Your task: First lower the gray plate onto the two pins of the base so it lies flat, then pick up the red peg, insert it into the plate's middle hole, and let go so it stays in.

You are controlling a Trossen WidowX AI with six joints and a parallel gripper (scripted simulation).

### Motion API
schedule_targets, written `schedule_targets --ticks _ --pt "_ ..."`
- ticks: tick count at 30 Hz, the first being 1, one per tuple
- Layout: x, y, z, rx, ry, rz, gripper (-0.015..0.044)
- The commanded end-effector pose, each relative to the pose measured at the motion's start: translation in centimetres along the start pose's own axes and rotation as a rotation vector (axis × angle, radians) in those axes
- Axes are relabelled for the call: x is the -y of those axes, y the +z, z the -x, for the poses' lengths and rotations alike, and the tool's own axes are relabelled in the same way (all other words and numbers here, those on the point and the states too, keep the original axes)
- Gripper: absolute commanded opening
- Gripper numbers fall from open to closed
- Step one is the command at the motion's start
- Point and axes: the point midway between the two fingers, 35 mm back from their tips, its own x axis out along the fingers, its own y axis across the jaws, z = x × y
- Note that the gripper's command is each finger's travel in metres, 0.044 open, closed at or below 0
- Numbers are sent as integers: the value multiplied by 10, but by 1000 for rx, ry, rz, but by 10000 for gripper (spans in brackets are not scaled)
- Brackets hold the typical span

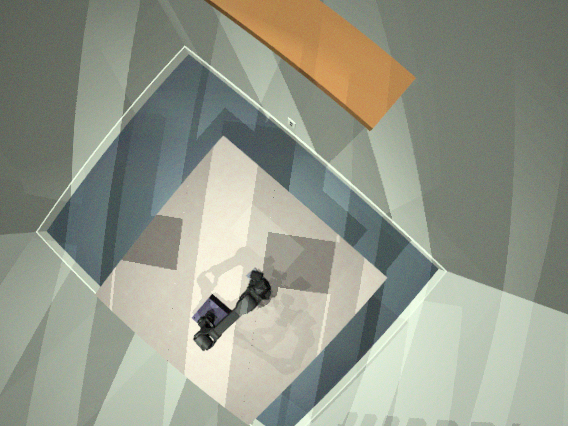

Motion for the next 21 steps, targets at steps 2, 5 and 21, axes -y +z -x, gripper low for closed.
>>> schedule_targets --ticks 2,5,21 --pt "1 0 -1 -2 -7 3 0" --pt "1 0 -1 -2 -7 3 0" --pt "4 0 -1 -2 -7 3 0"
